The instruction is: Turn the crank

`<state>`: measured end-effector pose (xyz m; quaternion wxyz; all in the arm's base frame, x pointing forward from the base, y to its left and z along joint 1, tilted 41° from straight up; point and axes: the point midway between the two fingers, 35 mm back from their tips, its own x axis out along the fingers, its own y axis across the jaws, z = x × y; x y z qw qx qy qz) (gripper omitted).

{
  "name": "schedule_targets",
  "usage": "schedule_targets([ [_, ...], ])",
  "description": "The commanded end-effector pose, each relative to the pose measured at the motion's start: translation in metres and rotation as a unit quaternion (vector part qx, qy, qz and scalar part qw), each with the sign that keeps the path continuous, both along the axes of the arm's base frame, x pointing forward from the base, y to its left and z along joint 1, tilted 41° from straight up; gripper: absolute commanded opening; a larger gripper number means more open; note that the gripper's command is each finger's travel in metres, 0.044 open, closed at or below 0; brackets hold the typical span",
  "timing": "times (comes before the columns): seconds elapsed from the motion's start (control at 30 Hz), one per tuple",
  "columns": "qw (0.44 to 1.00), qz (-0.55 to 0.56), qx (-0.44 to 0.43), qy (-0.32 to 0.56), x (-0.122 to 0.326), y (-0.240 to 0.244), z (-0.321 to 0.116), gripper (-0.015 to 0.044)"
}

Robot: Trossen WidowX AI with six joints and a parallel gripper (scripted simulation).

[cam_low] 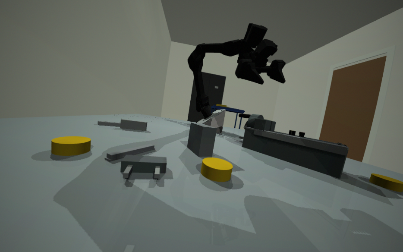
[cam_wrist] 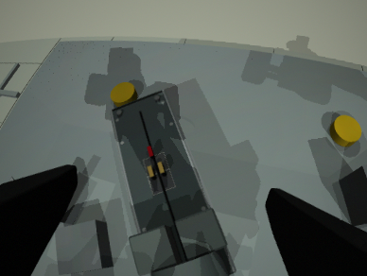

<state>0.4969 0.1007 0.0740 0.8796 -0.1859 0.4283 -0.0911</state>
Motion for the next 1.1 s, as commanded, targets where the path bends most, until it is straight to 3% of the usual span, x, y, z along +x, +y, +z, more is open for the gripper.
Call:
schedule_targets([
  [0.0,0.999,-0.001,-0.027,0.023,0.003,0.008,-0.021,0.0440],
  [0.3,0.995,0.001,-0.075,0.062,0.004,0.020,-0.060,0.0440],
  [0.57,0.995,0.001,-0.075,0.062,0.000,-0.009,-0.095,0.0440],
  [1.07,0.995,0.001,-0.076,0.062,-0.001,-0.011,-0.098,0.0440],
])
